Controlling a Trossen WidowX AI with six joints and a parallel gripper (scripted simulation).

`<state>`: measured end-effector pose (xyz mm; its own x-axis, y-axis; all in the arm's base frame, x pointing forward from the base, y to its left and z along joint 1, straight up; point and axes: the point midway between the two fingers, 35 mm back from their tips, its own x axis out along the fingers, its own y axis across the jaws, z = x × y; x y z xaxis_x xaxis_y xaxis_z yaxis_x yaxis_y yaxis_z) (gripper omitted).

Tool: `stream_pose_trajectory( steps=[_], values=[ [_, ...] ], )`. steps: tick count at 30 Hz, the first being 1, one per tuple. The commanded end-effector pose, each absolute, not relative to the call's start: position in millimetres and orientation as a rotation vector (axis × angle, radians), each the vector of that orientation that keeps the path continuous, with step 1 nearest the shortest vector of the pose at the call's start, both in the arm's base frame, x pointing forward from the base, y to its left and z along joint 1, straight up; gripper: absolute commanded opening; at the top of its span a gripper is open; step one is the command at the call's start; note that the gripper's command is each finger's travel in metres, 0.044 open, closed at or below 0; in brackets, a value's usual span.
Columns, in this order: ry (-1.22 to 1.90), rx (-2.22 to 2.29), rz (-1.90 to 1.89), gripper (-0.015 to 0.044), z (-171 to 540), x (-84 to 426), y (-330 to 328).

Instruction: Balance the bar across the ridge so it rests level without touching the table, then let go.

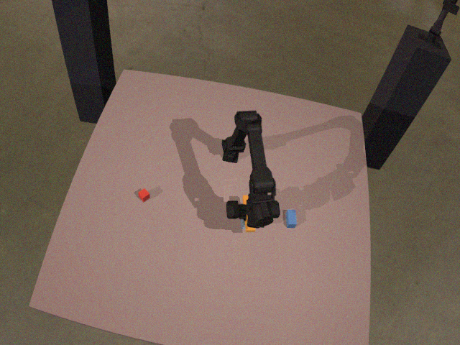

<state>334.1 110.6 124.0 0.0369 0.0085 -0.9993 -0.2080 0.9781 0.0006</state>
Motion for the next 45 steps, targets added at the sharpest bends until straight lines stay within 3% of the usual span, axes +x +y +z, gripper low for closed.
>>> stream_pose_trajectory(
  steps=[1,45],
  values=[
    [1.527,-0.156,0.169,0.0,123.5,334.0,111.2],
    [1.527,-0.156,0.169,0.0,119.8,333.9,111.2]
  ],
)
